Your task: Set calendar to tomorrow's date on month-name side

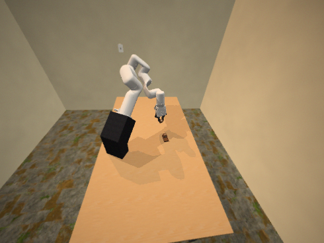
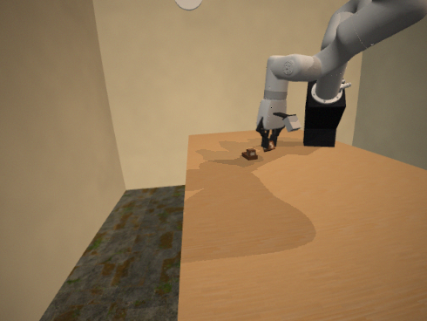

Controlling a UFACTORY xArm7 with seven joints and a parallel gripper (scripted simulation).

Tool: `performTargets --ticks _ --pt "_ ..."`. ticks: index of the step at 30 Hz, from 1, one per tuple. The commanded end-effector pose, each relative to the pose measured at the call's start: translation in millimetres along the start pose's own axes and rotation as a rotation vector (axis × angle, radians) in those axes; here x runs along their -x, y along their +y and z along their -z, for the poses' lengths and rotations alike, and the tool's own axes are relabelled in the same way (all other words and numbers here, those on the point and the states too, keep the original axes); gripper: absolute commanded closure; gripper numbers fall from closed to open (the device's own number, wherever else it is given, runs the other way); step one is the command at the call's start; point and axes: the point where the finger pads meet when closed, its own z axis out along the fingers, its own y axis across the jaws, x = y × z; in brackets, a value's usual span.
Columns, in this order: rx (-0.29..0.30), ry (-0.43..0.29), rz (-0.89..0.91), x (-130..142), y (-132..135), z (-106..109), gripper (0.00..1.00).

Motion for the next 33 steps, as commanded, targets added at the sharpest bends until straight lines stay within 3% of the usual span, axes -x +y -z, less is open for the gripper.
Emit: performTargets --ticks 1,7,11,16,26,33 --pt "-0.009 0.056 0.006 2.8 -0.8 -0.5 0.71" --pt "-0.026 0.093 0.003 4.5 -4.1 -3.0 0.71" --pt "-0.039 0.201 -0.001 5.9 -6.7 -5.2 0.71" --pt "-0.01 0.318 0.005 5.8 -0.8 -1.1 0.71" --pt "-0.015 0.329 0.001 7.7 -1.7 -1.8 0.71" --pt "-0.038 0.413 -0.017 6.2 -5.9 -3.1 0.71"
